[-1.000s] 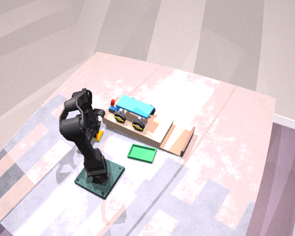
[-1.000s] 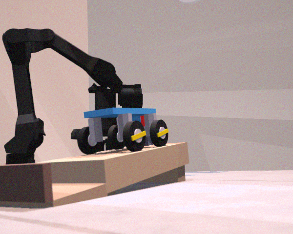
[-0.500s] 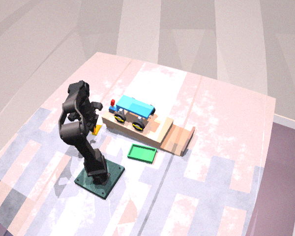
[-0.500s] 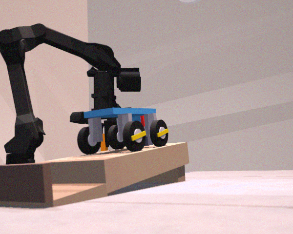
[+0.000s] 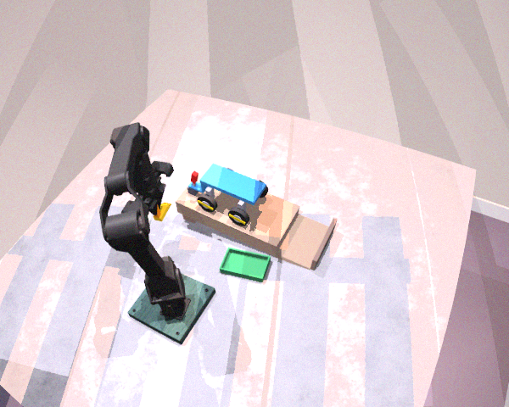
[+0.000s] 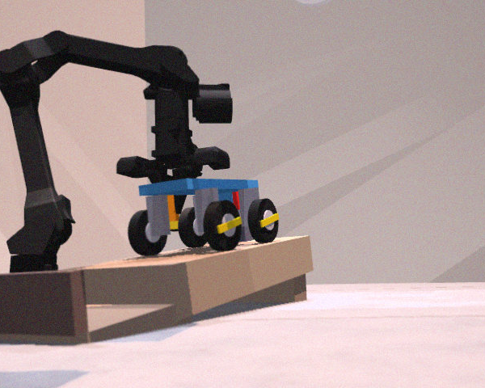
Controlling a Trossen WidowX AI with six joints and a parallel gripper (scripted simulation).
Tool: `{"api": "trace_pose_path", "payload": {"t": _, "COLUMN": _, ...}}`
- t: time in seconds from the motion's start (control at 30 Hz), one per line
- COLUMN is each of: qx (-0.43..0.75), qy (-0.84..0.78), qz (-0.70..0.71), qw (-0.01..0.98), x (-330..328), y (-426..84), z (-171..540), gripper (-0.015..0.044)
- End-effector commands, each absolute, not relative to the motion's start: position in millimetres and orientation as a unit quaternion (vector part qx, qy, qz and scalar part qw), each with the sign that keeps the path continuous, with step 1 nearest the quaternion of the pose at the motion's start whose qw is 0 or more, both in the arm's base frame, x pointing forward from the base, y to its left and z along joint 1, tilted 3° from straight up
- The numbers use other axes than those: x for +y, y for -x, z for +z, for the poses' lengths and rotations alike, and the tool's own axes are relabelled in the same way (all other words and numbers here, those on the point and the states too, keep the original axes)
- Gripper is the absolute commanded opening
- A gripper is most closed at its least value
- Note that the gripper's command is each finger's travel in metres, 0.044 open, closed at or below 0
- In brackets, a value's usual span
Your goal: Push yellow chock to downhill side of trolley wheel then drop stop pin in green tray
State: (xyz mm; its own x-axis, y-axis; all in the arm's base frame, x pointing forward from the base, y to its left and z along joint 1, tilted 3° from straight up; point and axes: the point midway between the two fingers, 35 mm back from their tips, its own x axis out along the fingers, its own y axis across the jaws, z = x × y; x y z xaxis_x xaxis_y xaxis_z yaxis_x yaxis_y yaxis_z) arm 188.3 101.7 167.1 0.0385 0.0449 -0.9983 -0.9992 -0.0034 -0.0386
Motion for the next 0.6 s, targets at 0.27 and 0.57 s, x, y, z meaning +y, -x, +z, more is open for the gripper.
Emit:
{"api": "trace_pose_path", "payload": {"t": 0.27, "qx": 0.476, "qy": 0.502, "qz": 0.501, "qw": 0.520, "x": 101.0, "y": -192.2, "z": 201.2, "gripper": 0.0000}}
{"api": "trace_pose_path", "payload": {"t": 0.57, "qx": 0.495, "qy": 0.481, "qz": 0.482, "qw": 0.539, "x": 101.0, "y": -192.2, "z": 201.6, "gripper": 0.0000}}
